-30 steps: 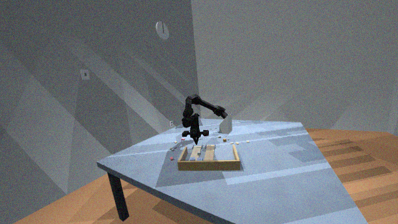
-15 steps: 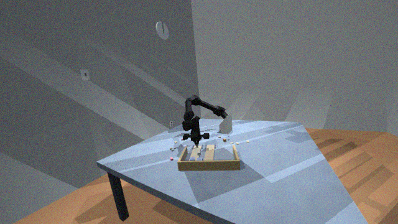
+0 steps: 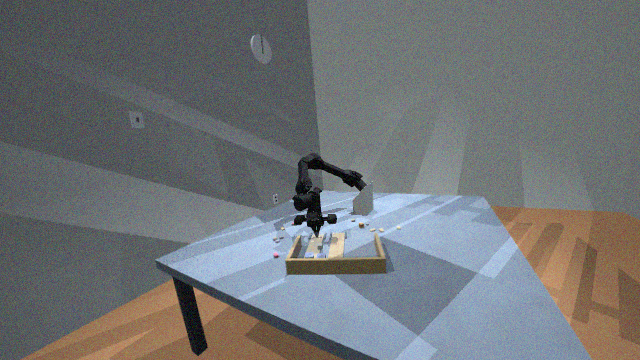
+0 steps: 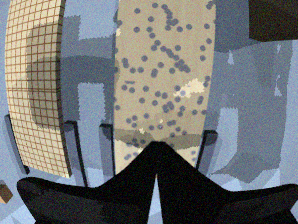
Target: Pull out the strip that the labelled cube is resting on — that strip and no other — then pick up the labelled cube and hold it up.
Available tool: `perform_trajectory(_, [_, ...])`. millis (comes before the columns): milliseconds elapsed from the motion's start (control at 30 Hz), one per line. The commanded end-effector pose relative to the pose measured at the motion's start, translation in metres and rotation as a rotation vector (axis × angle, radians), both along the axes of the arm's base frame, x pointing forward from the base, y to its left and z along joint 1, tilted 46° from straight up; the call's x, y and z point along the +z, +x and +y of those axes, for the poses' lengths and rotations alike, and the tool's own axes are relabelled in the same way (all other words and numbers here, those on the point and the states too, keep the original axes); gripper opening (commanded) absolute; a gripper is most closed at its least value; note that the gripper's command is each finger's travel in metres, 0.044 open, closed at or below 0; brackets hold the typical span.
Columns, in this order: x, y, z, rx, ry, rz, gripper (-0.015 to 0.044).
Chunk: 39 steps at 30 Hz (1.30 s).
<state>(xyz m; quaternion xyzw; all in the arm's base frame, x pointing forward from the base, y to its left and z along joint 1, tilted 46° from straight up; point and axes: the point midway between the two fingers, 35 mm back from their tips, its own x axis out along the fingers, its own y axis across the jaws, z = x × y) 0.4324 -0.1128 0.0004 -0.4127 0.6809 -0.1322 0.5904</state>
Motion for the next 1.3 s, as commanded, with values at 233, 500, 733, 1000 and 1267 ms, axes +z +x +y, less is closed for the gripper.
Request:
perform_trajectory(233, [-0.0009,0.0,-0.0009,0.001,0.001,0.001,0.0])
perform_trajectory(500, [-0.0014,0.0001,-0.0014,0.001,0.001,0.001,0.0])
perform_trajectory(733, [-0.0019,0.0004,-0.0018,0.001,0.001,0.001,0.0])
perform_trajectory(1000, [-0.0026,0.0008,-0.0023,0.001,0.001,0.001,0.0])
perform_trajectory(1267, [-0.0031,0.0014,-0.0028,0.001,0.001,0.001,0.0])
